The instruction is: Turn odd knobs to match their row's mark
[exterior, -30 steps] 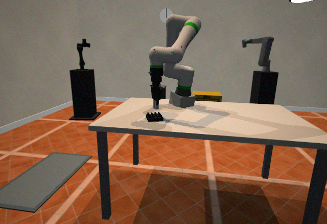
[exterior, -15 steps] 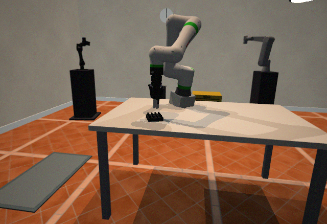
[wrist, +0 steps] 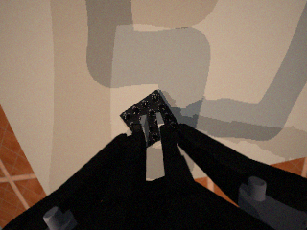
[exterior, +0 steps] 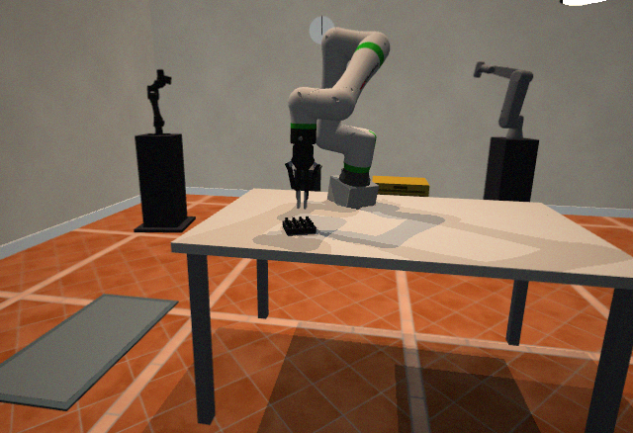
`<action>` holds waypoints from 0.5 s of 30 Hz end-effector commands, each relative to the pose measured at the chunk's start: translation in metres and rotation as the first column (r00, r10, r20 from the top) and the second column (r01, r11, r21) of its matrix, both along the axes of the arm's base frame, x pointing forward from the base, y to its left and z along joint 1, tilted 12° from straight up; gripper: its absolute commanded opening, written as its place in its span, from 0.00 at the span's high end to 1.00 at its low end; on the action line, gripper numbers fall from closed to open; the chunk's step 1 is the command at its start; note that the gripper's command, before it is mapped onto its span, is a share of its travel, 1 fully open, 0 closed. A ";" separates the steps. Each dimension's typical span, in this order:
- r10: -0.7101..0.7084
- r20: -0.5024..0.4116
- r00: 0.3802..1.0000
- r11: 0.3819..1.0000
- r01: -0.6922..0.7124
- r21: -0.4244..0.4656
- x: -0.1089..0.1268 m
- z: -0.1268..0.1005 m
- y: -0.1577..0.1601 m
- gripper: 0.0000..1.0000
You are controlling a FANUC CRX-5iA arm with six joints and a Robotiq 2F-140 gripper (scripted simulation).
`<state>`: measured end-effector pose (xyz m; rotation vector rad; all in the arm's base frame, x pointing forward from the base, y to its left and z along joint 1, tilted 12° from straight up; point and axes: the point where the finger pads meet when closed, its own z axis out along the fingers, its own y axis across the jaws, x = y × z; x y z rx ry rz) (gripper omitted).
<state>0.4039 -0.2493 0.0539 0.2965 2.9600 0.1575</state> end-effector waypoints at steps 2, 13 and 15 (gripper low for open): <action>0.154 0.018 0.988 0.988 -0.154 -0.017 0.000 0.002 0.000 0.88; 0.453 0.031 0.891 0.890 -0.450 -0.081 -0.001 0.005 0.000 0.88; 0.501 0.031 0.865 0.863 -0.497 -0.092 -0.001 0.006 0.000 0.88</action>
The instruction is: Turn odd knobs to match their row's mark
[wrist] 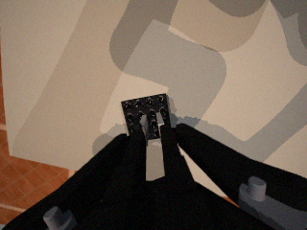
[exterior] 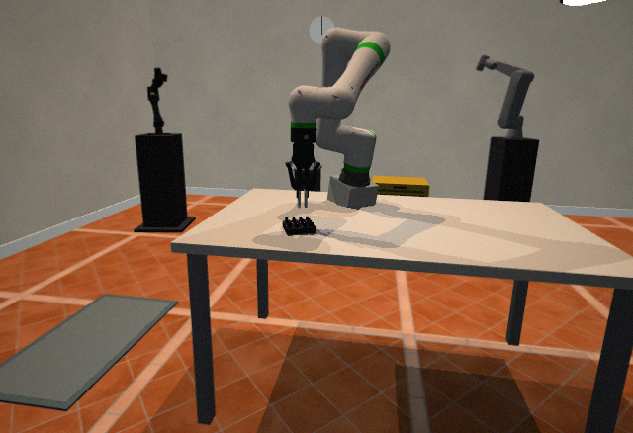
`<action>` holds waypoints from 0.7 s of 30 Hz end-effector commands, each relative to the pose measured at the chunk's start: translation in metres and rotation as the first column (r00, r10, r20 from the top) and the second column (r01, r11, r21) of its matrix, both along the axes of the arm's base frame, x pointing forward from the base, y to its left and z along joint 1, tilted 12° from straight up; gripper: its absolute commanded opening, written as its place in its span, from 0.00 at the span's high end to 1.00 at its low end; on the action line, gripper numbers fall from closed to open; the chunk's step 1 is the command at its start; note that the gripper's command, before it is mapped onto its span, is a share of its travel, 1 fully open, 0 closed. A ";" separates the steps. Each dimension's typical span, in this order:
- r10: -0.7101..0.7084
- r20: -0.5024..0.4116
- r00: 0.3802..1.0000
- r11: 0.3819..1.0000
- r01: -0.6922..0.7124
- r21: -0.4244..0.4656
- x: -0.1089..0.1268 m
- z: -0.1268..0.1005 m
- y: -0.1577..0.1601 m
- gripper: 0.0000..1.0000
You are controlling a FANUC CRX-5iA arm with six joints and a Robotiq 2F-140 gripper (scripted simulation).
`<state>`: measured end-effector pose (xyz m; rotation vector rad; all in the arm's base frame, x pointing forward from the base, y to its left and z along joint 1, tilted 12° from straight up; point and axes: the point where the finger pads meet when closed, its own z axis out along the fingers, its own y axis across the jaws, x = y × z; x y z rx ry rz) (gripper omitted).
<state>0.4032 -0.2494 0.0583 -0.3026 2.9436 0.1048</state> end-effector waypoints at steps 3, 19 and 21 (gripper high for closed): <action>0.191 0.020 0.981 0.981 -0.191 -0.025 0.000 0.002 0.000 0.88; 0.202 0.021 0.979 0.979 -0.202 -0.027 0.000 0.002 0.000 0.88; 0.202 0.021 0.979 0.979 -0.202 -0.027 0.000 0.002 0.000 0.88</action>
